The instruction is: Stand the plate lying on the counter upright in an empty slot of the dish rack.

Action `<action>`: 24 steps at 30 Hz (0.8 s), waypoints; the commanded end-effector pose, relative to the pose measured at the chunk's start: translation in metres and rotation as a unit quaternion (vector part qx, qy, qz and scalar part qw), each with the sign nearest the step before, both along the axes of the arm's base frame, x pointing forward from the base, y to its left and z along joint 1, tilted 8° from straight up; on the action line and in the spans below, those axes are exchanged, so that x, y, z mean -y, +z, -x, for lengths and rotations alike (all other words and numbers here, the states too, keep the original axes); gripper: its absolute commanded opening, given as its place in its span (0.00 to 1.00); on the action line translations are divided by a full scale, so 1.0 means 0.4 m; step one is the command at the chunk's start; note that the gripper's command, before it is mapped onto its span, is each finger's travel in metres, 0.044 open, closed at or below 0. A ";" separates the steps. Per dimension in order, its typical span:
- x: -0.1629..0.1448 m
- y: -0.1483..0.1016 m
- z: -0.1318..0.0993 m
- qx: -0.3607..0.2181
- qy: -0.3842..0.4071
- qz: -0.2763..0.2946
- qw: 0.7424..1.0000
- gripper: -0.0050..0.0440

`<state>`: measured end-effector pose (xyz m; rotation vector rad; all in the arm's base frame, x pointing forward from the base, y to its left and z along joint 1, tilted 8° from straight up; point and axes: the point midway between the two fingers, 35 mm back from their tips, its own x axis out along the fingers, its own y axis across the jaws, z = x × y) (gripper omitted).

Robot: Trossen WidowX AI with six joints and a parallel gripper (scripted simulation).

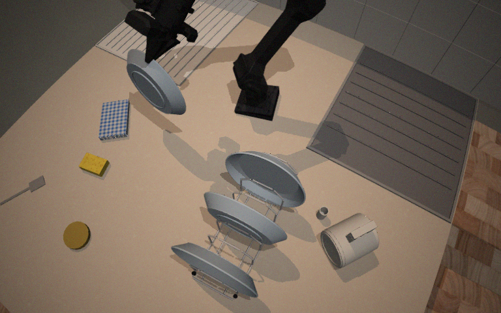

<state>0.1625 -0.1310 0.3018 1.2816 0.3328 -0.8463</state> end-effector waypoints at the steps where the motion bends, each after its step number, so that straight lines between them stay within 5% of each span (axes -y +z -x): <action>1: -0.005 0.007 -0.002 0.014 -0.042 -0.013 0.999 0.10; 11: -0.010 0.007 -0.006 0.065 -0.174 -0.079 0.979 0.10; 24: -0.010 -0.002 -0.007 0.057 -0.175 -0.085 0.979 0.10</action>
